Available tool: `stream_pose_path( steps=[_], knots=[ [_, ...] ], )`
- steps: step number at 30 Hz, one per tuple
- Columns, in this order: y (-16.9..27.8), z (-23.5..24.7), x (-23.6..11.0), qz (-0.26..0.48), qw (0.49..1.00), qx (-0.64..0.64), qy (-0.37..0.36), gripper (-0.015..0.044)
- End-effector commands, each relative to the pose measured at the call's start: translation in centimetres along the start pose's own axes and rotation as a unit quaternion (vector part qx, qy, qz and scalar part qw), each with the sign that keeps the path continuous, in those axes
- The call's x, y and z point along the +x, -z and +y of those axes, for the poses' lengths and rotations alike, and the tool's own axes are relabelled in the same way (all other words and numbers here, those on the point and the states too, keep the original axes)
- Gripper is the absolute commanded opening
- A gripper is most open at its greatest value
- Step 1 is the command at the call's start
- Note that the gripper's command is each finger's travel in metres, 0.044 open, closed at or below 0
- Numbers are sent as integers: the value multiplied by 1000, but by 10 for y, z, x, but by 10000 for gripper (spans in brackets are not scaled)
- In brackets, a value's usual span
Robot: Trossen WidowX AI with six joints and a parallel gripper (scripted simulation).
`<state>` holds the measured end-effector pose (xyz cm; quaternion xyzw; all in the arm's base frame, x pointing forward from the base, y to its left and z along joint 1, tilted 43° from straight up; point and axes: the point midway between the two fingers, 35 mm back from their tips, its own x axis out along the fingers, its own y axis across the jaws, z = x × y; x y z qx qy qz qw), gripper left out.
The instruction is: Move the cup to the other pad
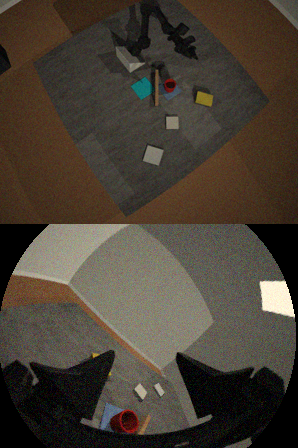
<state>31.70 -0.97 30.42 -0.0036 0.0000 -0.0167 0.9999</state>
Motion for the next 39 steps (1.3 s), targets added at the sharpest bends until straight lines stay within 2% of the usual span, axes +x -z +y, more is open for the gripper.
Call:
stream_pose_path(
  steps=[1,4,9,10,13,16,20,24,26,39],
  knots=[
    [1,0,1,3,1000,1,-1,374],
    [18,-1,11,56,998,25,-9,295],
    [83,-7,33,251,957,145,-18,164],
    [96,-9,35,291,940,177,-14,148],
    [134,-11,33,405,869,284,13,148],
    [165,-12,24,504,769,389,57,148],
    [190,-10,6,602,594,515,138,148],
    [200,-8,-8,658,379,608,234,148],
    [200,-7,-11,666,303,628,266,148],
    [204,-3,-9,666,294,630,270,148]
  ],
)
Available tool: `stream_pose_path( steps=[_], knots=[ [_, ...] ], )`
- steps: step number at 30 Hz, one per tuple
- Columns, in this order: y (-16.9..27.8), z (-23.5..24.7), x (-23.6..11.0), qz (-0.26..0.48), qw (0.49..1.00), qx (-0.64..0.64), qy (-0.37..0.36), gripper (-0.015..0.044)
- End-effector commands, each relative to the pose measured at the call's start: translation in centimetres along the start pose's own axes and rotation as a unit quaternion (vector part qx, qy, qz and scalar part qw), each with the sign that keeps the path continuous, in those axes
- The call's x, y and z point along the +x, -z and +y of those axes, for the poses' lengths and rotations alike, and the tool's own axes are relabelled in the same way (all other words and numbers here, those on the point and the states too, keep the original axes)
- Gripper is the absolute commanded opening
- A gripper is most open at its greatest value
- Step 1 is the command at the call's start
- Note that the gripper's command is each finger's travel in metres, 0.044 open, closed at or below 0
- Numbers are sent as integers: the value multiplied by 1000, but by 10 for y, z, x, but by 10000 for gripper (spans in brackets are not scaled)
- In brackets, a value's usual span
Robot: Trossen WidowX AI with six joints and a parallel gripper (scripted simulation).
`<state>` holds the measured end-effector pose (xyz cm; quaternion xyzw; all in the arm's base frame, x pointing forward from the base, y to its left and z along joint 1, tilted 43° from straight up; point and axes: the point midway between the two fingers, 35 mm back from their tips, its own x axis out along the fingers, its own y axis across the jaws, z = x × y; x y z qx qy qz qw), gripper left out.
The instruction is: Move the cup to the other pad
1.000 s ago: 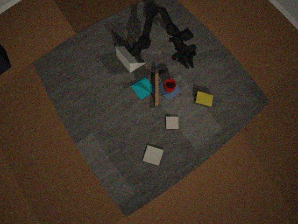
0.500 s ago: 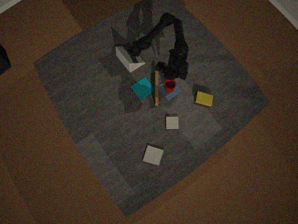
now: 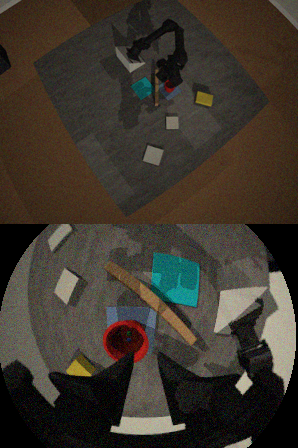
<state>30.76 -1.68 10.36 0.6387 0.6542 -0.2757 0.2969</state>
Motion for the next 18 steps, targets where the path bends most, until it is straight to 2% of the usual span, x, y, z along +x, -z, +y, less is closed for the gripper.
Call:
stream_pose_path(
  steps=[1,18],
  knots=[
    [-1,1,6,3,1000,5,1,148],
    [0,2,34,3,1000,5,1,148]
  ],
)
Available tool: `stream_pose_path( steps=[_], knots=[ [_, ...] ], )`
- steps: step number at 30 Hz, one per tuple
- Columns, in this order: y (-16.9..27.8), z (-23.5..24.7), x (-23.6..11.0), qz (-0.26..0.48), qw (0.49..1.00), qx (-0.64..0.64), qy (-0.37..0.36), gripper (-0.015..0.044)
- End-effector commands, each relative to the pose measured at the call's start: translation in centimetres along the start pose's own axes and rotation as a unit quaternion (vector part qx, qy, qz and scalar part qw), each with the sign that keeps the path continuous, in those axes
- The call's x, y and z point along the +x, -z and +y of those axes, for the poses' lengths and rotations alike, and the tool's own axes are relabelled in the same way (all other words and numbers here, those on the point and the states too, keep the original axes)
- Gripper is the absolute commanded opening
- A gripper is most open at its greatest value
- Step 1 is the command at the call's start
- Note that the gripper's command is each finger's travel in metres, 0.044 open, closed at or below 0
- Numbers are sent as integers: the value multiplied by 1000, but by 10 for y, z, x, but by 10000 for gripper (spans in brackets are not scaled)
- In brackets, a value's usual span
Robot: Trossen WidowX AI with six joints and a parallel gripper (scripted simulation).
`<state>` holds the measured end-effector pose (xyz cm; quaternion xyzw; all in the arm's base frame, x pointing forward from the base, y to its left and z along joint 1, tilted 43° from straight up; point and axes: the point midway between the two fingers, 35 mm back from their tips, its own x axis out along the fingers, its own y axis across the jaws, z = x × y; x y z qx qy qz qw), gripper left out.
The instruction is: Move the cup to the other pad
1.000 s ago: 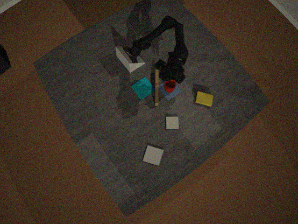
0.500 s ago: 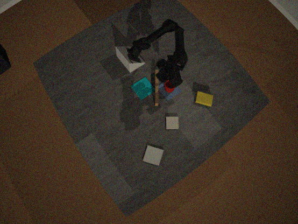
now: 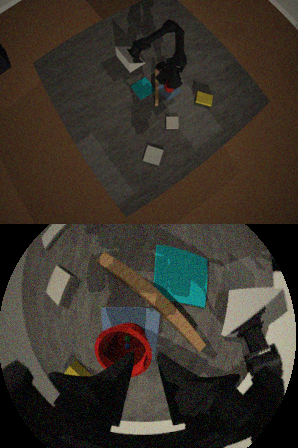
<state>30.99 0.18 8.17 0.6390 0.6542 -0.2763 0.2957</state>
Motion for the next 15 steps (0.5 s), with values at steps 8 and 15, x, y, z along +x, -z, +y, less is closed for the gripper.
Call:
stream_pose_path(
  steps=[8,15],
  knots=[
    [1,-1,18,3,1000,3,0,148],
    [2,-2,29,4,1000,3,0,148]
  ],
)
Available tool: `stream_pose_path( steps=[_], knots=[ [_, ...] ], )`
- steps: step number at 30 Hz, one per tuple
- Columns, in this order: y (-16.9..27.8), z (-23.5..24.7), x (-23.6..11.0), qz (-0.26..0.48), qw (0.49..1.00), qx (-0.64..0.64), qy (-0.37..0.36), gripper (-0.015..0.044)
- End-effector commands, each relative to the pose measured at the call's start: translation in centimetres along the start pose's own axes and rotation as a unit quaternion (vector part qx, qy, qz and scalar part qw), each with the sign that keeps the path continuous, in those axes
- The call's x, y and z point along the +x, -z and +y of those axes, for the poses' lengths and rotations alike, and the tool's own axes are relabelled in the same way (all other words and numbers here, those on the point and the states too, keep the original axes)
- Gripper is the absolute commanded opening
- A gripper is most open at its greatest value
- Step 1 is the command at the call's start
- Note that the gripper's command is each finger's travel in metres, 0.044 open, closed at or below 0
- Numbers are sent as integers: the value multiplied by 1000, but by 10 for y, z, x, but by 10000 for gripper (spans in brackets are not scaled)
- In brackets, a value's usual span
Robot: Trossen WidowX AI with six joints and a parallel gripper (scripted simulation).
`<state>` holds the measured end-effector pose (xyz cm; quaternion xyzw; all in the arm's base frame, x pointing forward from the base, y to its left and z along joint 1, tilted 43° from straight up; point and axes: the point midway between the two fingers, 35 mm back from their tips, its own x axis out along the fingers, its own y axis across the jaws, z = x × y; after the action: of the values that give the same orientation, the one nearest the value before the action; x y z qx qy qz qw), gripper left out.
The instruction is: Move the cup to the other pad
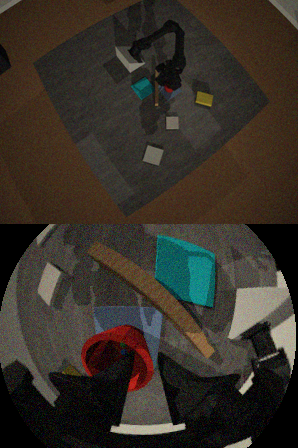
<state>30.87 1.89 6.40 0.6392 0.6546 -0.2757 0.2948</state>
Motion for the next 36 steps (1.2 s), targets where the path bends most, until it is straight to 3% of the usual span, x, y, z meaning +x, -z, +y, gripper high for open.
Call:
stream_pose_path(
  steps=[1,5,8,18,36],
  knots=[
    [1,-1,6,3,1000,3,0,148],
    [1,-2,8,3,1000,3,0,148],
    [1,-1,7,1,1000,0,1,69],
    [1,-1,7,1,1000,0,1,2],
    [-1,1,-33,0,1000,2,1,0]
  ],
)
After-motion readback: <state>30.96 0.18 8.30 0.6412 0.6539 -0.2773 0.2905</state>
